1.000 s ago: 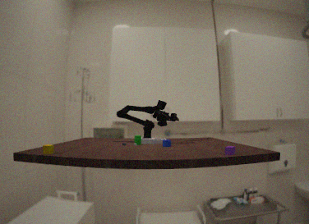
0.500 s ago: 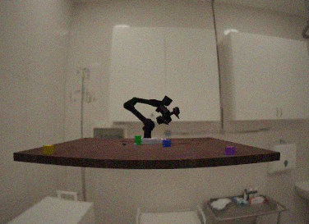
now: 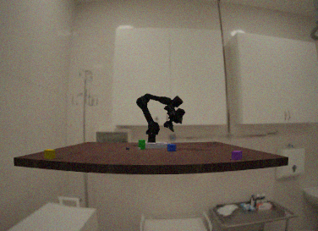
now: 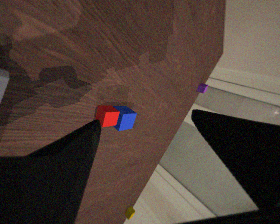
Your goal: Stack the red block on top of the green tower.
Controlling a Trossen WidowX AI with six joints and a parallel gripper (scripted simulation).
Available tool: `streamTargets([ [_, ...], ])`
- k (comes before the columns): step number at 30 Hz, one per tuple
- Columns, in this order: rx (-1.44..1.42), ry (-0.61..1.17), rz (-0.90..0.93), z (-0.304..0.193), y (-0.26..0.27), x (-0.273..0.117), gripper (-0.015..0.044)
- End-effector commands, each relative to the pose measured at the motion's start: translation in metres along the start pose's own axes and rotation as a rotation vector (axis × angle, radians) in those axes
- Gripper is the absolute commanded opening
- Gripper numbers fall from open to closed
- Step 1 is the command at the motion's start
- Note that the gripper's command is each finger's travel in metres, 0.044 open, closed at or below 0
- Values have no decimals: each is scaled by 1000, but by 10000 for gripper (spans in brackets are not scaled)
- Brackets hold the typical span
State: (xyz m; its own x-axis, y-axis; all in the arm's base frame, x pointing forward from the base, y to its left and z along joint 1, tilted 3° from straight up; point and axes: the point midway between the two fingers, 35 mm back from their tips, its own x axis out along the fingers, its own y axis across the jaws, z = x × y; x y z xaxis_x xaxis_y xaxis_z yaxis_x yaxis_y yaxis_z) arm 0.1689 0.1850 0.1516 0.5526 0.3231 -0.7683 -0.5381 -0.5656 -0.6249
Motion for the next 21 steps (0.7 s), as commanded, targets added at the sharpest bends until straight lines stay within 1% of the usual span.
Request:
streamTargets([
  [1,202,10,81,-6,-3,8,440],
  [11,796,103,295,-29,-6,31,440],
  [21,1413,284,486,-55,-4,56,440],
])
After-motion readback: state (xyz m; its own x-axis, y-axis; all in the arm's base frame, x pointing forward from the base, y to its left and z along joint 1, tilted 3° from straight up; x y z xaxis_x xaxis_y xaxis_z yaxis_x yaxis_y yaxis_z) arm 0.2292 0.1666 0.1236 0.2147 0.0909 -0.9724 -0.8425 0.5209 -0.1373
